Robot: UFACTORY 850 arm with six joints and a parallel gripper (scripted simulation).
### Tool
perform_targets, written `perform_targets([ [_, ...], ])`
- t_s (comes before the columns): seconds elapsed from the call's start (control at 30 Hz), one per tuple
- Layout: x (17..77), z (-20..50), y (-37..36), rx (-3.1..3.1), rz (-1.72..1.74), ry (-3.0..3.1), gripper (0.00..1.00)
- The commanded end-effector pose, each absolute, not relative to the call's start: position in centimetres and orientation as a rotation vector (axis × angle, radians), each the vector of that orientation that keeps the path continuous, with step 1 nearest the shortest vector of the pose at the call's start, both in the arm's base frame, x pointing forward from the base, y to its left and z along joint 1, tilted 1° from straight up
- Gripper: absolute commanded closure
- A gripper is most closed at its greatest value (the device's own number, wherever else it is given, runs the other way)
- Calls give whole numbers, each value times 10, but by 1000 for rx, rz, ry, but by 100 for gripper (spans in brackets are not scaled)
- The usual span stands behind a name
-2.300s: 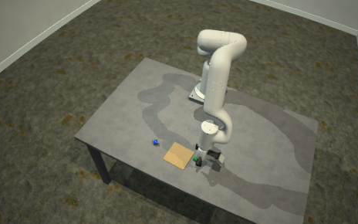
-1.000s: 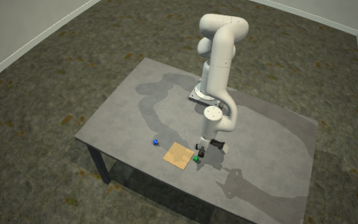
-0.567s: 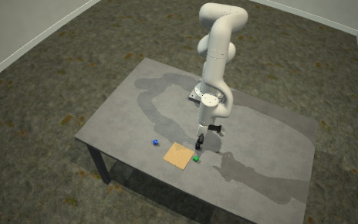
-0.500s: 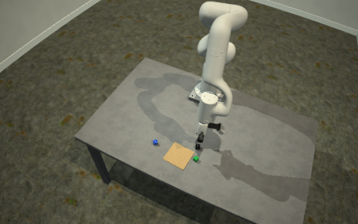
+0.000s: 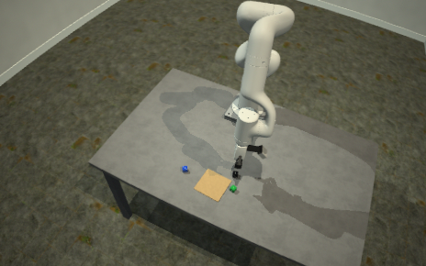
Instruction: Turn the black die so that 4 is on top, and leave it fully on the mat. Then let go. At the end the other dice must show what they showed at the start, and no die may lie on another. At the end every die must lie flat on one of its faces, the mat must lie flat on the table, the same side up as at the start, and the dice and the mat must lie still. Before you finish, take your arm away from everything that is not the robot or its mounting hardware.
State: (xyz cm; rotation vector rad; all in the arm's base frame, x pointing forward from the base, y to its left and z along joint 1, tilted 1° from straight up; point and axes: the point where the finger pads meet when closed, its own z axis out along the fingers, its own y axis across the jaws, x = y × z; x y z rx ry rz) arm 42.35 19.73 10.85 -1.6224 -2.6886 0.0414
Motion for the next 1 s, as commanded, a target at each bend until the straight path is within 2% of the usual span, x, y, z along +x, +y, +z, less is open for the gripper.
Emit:
perform_targets([
  [0.0,424,109,198,-1619,39,-2691,0],
  [0.27,424,105,197,-1445,39,-2787,0],
  [0.97,422,78,196,-174,35,-3125,0],
])
